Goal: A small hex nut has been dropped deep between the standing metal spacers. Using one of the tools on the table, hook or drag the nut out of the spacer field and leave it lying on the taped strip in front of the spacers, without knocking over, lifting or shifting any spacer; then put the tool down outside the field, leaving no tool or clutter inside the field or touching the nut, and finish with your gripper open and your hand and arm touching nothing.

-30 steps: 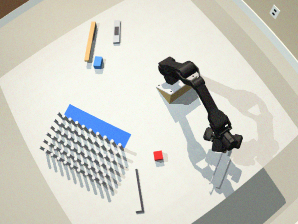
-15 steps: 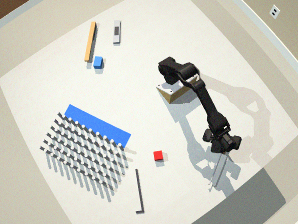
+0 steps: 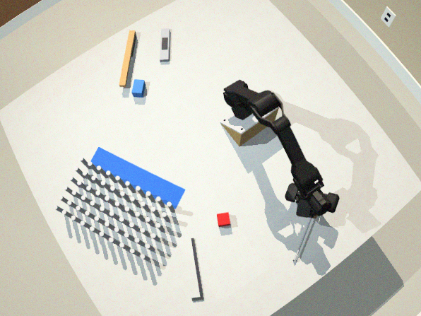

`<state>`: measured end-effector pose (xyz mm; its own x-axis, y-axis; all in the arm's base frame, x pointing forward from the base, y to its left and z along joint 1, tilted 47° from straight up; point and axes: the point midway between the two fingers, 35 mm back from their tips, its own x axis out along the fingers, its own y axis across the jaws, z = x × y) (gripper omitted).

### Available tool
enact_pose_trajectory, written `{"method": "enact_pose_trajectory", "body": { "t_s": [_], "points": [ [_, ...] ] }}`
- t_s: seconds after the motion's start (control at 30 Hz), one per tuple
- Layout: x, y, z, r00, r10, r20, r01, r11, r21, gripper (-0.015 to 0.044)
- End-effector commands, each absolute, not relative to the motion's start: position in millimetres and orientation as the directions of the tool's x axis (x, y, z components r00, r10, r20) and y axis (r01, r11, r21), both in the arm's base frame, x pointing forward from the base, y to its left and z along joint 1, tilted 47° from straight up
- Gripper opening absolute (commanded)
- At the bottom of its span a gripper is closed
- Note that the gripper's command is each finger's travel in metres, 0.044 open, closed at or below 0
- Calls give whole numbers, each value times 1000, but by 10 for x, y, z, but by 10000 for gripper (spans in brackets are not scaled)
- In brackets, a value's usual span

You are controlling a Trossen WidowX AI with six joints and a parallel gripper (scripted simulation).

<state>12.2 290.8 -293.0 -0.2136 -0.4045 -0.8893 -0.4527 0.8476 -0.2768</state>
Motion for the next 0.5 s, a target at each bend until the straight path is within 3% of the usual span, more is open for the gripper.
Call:
{"method": "enact_pose_trajectory", "body": {
  "t_s": [0.0,0.47],
  "points": [
    [128,2861,-2971,-211,-404,-890,-456,846,-277,0],
    [128,2805,-3017,-210,-379,-901,-452,855,-255,0]
  ]
}}
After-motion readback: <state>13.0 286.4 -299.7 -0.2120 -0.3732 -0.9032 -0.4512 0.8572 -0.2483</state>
